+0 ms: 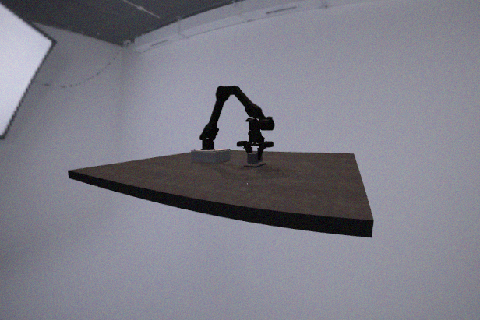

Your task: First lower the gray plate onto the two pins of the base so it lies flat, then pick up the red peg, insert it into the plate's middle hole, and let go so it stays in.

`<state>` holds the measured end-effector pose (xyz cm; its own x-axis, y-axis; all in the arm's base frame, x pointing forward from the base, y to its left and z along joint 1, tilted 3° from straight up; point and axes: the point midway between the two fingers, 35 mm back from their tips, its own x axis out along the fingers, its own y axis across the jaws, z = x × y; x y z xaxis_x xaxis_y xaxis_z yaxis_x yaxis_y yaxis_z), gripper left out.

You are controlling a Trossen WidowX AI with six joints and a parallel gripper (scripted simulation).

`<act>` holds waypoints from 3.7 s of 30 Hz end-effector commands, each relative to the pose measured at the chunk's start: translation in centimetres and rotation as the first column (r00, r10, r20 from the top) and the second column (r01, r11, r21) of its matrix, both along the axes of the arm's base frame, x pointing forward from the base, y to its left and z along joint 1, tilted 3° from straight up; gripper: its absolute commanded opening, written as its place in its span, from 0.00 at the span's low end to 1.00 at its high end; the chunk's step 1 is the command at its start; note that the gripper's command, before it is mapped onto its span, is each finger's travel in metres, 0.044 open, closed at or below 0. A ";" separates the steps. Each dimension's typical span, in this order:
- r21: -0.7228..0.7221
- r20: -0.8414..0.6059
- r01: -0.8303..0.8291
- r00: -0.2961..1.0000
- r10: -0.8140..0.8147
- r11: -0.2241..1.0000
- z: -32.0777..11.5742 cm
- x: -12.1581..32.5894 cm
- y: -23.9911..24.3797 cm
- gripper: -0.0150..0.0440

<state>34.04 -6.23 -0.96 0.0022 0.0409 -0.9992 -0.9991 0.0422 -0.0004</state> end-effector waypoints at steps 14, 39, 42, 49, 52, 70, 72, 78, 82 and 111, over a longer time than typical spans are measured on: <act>0.000 0.001 0.000 1.000 0.000 1.000 0.1 0.0 0.0 0.83; -0.002 -0.002 0.054 0.999 -0.054 0.999 11.9 0.3 -0.1 1.00; -0.003 -0.011 0.278 0.961 -0.278 0.961 12.0 -0.1 1.8 1.00; -0.012 -0.032 0.748 0.663 -0.748 0.663 12.4 -1.7 6.2 1.00; -0.020 -0.040 0.885 0.464 -0.885 0.465 12.5 -2.5 8.0 1.00; -0.070 -0.042 0.835 -0.549 -0.835 -0.546 12.6 -7.5 14.9 1.00; -0.075 -0.039 0.776 -0.630 -0.776 -0.626 12.6 -8.0 15.4 1.00; -0.086 -0.027 0.557 -0.830 -0.557 -0.826 12.6 -9.5 16.8 1.00; -0.089 -0.022 0.462 -0.887 -0.462 -0.882 12.5 -9.8 17.1 1.00; -0.090 -0.022 0.462 -0.887 -0.462 -0.882 7.7 -9.6 17.6 1.00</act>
<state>24.48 11.26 7.24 -0.0021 0.0507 -0.9987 0.9041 0.4269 0.0197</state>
